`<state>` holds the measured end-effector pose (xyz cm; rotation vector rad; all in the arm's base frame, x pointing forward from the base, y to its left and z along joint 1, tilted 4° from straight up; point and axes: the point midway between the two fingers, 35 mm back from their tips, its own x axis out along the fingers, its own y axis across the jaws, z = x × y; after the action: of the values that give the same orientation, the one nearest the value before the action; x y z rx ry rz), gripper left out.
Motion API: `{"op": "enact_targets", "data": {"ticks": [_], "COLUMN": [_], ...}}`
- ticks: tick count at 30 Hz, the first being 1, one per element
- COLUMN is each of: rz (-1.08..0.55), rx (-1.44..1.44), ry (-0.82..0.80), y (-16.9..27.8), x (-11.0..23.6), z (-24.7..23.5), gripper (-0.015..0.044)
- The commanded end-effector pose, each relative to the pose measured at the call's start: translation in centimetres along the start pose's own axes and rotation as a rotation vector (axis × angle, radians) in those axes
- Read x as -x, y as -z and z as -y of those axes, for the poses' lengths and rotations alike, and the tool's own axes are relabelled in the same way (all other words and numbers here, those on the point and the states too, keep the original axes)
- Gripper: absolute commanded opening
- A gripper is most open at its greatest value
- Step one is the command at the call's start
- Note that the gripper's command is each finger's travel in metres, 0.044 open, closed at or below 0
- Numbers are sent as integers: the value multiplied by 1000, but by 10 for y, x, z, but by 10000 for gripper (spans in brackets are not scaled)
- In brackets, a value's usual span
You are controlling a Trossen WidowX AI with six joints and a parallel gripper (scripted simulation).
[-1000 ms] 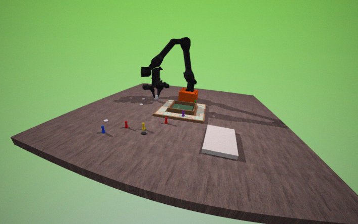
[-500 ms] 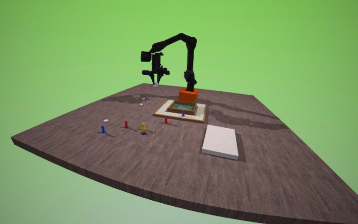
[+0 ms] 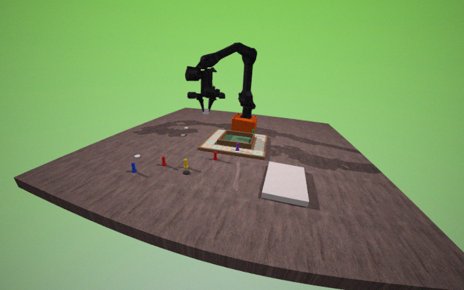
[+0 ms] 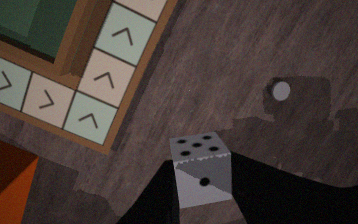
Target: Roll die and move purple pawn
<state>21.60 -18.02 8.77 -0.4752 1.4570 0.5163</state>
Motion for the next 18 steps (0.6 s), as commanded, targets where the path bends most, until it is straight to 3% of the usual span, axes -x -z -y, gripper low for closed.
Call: {"op": "enact_targets", "data": {"ticks": [1, 18], "rz": [-1, -2], "rx": [-51, -201], "ry": [-1, 4], "y": [-16, -83], "x": [-4, -16], "z": [-6, -45], "gripper": [0, 0]}}
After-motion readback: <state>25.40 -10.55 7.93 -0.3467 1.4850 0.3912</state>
